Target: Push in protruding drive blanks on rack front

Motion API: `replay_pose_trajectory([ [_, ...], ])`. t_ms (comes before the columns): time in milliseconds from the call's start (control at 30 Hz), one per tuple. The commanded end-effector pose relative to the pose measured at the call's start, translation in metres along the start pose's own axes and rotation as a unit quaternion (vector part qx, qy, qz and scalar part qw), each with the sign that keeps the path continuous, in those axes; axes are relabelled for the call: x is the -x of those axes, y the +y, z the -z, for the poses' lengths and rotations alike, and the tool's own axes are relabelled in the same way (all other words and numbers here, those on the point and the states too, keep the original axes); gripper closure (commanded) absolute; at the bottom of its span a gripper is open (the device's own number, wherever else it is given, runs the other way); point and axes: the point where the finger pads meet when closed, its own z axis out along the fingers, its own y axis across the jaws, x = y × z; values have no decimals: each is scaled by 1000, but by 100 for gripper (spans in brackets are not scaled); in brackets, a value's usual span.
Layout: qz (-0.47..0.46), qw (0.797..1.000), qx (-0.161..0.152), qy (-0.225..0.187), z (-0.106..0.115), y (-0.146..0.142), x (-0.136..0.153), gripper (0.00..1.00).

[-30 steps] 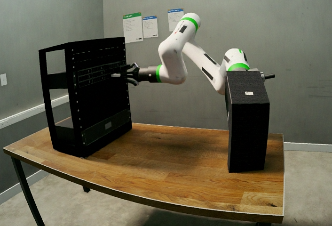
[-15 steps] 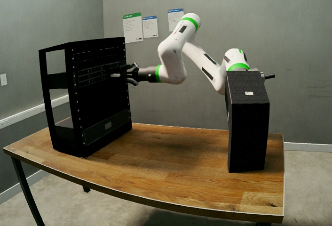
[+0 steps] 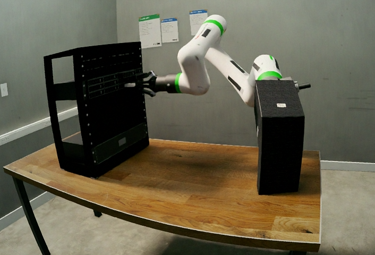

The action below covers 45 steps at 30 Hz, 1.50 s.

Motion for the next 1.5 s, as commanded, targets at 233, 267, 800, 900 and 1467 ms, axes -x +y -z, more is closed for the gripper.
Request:
replay_pose_trajectory([
  [233,0,1000,1,0,-1,1,0,90],
  [267,0,1000,1,0,-1,1,0,90],
  [800,0,1000,1,0,-4,1,0,90],
  [900,0,1000,1,0,-4,1,0,90],
  [1467,0,1000,1,0,-7,1,0,90],
])
